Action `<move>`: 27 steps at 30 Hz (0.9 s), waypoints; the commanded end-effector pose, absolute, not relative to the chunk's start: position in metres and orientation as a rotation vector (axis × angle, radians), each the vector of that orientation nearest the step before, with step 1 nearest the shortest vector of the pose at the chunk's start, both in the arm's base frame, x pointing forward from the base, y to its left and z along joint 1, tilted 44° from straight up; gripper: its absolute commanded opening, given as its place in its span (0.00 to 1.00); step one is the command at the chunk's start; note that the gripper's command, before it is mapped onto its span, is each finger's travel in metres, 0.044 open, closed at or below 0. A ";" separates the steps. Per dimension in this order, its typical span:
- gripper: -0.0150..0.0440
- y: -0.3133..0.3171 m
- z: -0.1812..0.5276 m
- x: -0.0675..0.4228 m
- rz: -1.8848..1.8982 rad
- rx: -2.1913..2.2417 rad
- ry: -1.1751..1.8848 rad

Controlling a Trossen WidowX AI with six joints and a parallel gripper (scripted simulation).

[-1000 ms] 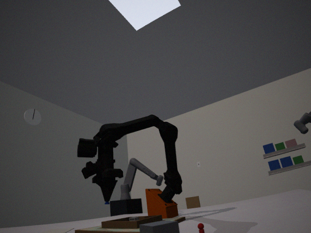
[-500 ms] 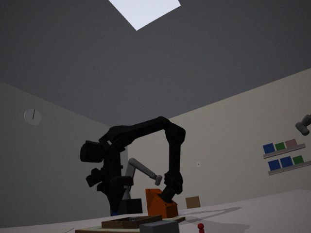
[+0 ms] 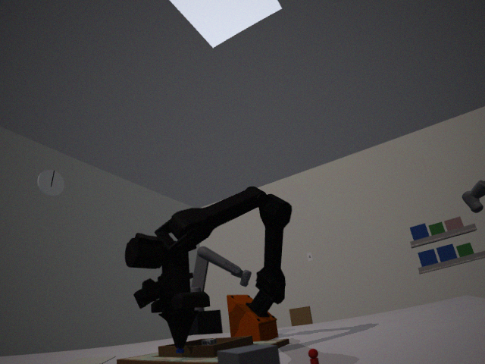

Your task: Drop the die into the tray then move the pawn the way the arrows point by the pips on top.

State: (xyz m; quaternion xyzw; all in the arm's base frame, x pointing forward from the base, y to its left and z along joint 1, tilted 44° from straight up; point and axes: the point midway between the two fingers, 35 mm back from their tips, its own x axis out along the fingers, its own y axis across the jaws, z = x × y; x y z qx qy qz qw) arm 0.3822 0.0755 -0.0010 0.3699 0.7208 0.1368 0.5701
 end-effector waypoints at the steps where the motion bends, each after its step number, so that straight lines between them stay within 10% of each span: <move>1: 0.25 0.078 -0.006 0.380 0.318 0.878 1.696; 8: 0.25 0.086 -0.013 0.380 0.318 0.878 1.696; 27: 1.00 0.049 0.026 0.385 0.316 0.876 1.696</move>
